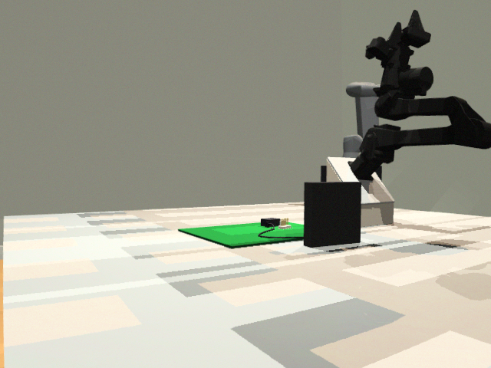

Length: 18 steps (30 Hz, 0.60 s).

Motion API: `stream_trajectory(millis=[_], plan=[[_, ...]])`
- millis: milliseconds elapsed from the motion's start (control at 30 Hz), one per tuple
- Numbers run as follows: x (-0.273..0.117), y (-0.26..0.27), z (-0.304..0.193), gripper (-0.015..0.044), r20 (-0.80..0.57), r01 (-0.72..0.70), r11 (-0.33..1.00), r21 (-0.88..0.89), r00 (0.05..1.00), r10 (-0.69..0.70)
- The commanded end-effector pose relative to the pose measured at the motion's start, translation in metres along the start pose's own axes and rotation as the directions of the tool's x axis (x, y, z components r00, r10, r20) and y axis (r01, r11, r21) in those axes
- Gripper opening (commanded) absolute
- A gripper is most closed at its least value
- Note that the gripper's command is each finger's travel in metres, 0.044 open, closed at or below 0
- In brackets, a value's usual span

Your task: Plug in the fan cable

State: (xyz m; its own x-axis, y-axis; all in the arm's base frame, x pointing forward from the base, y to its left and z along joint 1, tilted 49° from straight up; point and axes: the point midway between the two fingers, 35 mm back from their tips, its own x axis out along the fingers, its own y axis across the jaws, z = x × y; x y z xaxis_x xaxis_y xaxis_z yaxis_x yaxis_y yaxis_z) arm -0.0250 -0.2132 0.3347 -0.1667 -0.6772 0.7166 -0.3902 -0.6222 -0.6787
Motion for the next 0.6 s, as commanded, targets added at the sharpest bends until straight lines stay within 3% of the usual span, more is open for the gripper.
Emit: stream_trajectory(millis=[0, 100, 167, 300, 400, 567], plan=[[0.000, 0.000, 0.000, 0.0426, 0.000, 0.000, 1.000, 0.000, 1.000, 0.000], [0.000, 0.000, 0.000, 0.0440, 0.000, 0.000, 1.000, 0.000, 1.000, 0.000], [0.004, 0.006, 0.009, 0.0387, 0.034, -0.029, 0.999, 0.019, 0.999, 0.029], [0.019, 0.041, 0.064, 0.0282, 0.236, -0.212, 0.972, 0.103, 0.954, 0.183], [0.019, 0.064, 0.111, 0.0210, 0.393, -0.362, 0.922, 0.135, 0.874, 0.286], [-0.002, 0.096, 0.189, 0.0210, 0.627, -0.607, 0.787, 0.109, 0.656, 0.419]])
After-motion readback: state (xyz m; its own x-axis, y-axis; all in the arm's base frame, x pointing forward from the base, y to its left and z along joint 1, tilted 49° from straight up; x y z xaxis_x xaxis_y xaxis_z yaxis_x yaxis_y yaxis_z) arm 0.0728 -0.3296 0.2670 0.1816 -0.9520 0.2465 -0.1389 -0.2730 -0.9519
